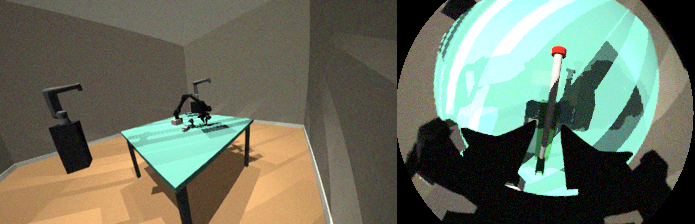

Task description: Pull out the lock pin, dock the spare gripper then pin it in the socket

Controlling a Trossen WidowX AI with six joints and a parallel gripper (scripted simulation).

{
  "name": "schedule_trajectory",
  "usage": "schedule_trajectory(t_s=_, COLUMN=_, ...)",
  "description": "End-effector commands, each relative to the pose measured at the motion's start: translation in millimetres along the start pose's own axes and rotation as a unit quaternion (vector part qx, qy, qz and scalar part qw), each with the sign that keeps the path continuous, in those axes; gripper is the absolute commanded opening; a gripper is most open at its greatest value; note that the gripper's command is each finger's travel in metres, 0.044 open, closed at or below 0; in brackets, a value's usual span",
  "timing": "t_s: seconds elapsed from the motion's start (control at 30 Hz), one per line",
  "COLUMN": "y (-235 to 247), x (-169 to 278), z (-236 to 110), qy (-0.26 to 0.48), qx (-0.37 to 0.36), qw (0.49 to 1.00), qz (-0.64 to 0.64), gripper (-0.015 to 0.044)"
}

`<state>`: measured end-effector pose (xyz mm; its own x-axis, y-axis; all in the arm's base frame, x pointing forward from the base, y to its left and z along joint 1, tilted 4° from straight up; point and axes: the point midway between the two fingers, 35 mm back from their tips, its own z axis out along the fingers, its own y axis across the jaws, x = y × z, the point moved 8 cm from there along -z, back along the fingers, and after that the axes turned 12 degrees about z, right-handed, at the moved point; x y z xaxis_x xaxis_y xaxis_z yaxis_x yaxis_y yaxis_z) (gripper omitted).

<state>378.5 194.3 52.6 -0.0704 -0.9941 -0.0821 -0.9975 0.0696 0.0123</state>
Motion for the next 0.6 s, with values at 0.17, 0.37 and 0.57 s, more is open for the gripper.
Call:
schedule_trajectory(t_s=0.17, y=1.1, x=2.0, z=7.9, qy=0.004, qx=-0.004, qw=1.000, qz=-0.001, gripper=0.0180)
schedule_trajectory(t_s=0.37, y=1.1, x=2.0, z=7.9, qy=0.004, qx=-0.004, qw=1.000, qz=-0.001, gripper=0.0101)
schedule_trajectory(t_s=0.57, y=1.1, x=2.0, z=7.9, qy=0.004, qx=-0.004, qw=1.000, qz=-0.001, gripper=0.0003)
